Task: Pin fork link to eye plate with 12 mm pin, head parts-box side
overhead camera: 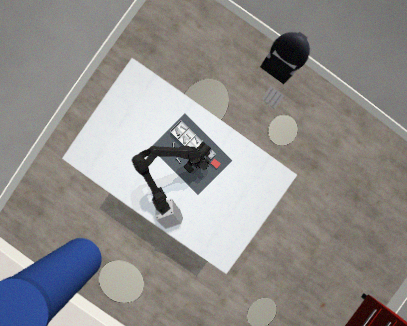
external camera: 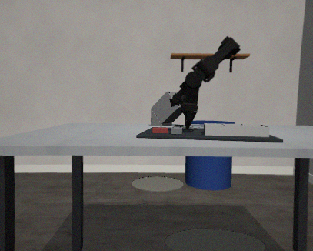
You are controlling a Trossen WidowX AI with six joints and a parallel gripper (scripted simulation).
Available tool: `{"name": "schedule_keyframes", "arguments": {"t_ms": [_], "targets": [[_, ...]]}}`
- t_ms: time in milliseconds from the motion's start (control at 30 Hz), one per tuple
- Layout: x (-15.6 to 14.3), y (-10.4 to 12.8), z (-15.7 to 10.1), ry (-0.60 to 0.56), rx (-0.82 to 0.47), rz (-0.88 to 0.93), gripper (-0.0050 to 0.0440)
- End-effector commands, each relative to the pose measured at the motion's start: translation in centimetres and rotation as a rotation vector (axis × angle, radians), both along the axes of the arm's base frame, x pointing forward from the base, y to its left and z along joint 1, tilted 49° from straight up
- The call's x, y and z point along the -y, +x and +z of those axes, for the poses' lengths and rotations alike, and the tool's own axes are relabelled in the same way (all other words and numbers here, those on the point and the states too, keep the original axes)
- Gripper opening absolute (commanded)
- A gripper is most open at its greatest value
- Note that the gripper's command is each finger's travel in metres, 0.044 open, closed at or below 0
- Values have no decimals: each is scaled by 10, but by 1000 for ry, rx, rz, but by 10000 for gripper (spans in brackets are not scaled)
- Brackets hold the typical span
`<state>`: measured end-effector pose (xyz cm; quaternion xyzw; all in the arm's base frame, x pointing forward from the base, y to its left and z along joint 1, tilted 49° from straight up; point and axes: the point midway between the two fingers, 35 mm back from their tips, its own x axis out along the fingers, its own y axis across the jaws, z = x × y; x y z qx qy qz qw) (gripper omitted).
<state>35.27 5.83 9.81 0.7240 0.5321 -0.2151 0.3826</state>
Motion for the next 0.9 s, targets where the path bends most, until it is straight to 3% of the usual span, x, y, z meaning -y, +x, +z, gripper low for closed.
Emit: {"name": "schedule_keyframes", "arguments": {"t_ms": [0, 300, 433, 867], "targets": [[2, 0, -3, -1, -5, -1, 13], [3, 0, -4, -1, -5, -1, 13], [3, 0, -3, -1, -3, -2, 95], [3, 0, -3, -1, -4, -2, 95]]}}
